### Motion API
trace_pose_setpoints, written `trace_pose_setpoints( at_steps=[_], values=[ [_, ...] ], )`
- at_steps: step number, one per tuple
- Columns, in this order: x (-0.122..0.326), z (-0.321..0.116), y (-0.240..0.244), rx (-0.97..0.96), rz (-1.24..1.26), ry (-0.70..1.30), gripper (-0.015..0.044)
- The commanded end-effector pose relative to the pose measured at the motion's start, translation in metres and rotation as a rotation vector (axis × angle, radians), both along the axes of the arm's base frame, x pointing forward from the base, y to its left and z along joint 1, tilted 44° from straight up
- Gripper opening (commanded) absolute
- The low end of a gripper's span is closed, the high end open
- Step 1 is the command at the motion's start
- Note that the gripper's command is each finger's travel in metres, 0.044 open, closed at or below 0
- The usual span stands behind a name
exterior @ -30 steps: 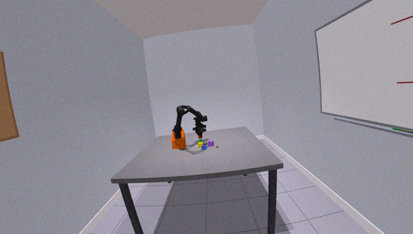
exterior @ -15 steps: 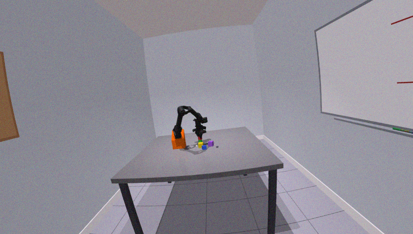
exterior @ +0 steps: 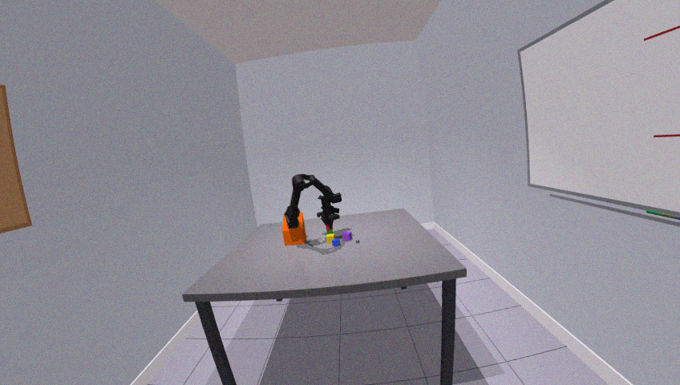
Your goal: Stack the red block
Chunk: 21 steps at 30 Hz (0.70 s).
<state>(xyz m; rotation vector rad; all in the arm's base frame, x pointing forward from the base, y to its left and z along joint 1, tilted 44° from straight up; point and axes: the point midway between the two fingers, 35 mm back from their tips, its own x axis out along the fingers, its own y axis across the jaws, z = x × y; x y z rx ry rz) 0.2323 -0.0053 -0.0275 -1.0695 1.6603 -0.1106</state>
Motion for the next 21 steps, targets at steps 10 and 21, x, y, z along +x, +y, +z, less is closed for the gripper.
trace_pose_setpoints(
  at_steps=[10, 21],
  values=[
    [-0.0006, -0.0012, -0.0017, -0.004, 0.002, 0.006, 0.0],
    [-0.0006, -0.0001, -0.0005, -0.002, 0.001, 0.005, 0.021]
  ],
)
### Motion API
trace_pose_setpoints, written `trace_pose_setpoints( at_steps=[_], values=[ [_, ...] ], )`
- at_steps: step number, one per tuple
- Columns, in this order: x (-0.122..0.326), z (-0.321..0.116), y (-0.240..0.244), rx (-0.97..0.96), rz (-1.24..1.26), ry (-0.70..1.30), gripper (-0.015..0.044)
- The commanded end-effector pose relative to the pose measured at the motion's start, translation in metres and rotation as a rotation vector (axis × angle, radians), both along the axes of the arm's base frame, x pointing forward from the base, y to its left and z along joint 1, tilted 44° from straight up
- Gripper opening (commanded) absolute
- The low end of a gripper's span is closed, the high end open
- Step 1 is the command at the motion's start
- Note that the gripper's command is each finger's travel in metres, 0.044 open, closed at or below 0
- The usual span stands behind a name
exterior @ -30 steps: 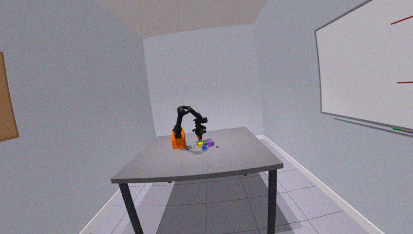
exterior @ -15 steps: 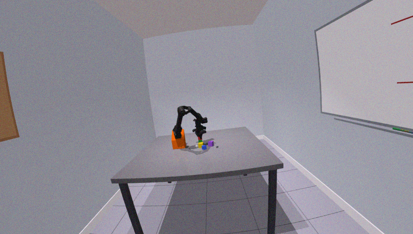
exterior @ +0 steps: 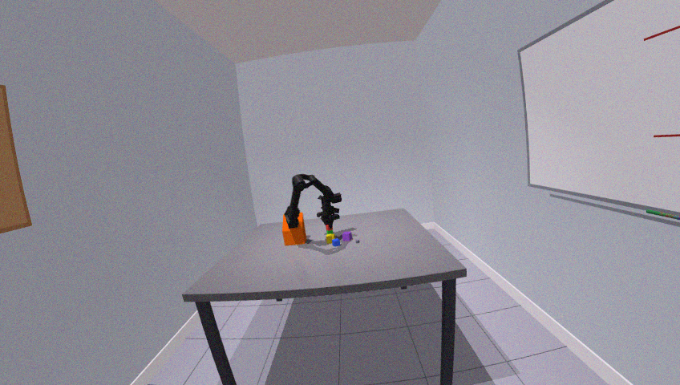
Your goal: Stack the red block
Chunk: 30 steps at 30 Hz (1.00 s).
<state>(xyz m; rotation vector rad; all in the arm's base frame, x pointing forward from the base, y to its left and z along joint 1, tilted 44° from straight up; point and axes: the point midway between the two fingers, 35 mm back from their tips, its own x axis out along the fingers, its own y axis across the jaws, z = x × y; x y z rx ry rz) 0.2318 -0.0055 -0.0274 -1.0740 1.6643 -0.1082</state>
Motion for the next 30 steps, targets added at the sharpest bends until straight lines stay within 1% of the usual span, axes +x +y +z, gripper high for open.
trace_pose_setpoints(
  at_steps=[1, 9, 30],
  values=[
    [0.0, -0.0002, -0.0003, 0.0, -0.001, -0.001, 0.0236],
    [0.0, -0.0002, -0.0003, 0.0, -0.001, -0.001, 0.044],
    [0.0, -0.0002, -0.0003, 0.0, -0.001, -0.001, 0.044]
  ],
)
